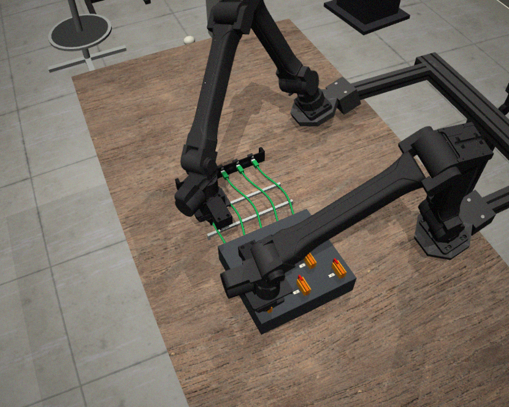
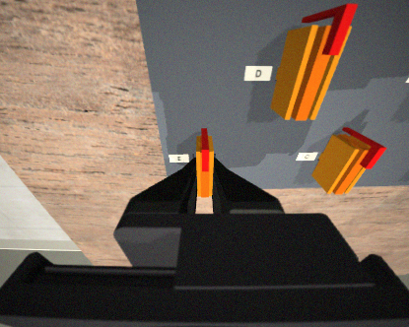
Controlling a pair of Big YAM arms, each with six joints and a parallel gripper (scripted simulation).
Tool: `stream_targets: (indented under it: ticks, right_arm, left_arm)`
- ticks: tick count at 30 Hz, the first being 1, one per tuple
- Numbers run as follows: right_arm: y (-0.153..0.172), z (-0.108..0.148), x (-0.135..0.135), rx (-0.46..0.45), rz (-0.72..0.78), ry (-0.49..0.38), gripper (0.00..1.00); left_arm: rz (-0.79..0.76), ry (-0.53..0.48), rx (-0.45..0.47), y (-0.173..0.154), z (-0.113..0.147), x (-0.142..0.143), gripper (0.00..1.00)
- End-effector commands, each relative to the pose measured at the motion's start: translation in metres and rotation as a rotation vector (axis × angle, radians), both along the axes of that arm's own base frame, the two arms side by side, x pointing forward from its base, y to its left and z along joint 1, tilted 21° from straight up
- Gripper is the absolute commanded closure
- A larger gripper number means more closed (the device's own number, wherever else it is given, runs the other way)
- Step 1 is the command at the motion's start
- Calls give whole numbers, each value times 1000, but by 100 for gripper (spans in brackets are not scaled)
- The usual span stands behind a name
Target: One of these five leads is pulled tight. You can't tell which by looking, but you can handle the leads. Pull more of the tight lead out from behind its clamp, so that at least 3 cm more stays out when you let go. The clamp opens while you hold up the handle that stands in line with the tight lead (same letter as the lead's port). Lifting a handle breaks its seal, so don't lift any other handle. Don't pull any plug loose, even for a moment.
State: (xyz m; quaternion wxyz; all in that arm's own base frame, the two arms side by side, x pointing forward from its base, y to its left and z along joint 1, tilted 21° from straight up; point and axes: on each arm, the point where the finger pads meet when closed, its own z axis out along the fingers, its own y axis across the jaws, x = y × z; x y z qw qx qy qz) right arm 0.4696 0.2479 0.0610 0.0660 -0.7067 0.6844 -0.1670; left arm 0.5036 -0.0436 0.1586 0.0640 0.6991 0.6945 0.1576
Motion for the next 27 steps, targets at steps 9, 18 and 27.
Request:
stream_targets:
  ticks: [9, 18, 27]
  right_arm:
    - [4, 8, 3, 14, 6, -19, 100]
    - [4, 8, 3, 14, 6, -19, 100]
    - [4, 8, 3, 14, 6, -19, 100]
  left_arm:
    - [-5, -101, -12, -3, 34, 18, 95]
    - [-19, -122, -17, -10, 49, 17, 95]
    - [-20, -121, -17, -12, 53, 14, 95]
